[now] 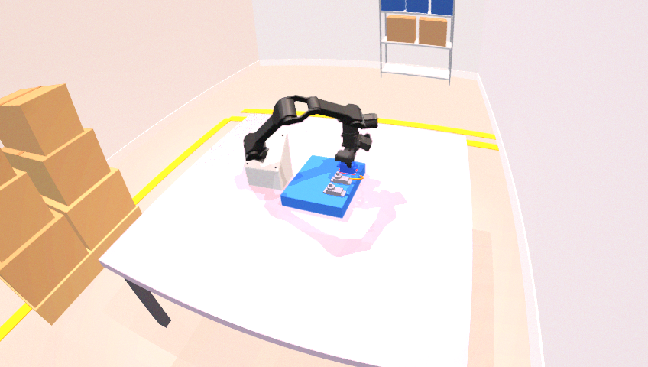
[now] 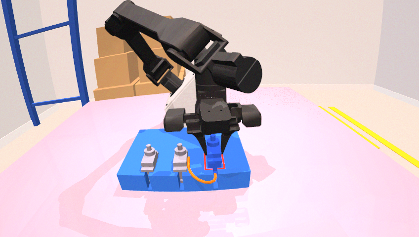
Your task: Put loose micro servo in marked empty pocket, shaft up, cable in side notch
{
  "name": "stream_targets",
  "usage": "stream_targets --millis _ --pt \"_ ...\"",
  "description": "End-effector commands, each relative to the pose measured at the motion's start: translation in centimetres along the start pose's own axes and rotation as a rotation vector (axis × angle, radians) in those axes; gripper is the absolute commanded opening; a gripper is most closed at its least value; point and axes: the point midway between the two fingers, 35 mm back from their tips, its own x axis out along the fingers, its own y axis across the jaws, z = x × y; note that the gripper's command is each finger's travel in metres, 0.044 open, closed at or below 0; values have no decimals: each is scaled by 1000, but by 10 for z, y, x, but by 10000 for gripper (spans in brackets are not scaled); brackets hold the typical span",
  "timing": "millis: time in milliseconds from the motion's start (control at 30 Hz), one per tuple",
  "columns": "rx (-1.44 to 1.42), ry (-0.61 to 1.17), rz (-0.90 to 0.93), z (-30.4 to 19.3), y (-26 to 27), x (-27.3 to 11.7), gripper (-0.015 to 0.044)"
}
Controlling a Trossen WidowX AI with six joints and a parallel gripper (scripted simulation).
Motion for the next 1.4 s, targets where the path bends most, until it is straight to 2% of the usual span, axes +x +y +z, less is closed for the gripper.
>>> stream_targets --millis 0,567,800,900,1000,1167,1367 --pt "-8 -4 -6 -1 0 4 0" --pt "-8 -4 -7 -1 0 21 0" --pt "-8 -4 -7 -1 0 19 184" --pt "-8 -4 -6 0 0 12 187" --pt "-8 -4 -5 -3 0 -13 187" --pt "-8 -4 -5 -8 0 -16 187" --pt "-20 -6 3 -53 6 -48 345"
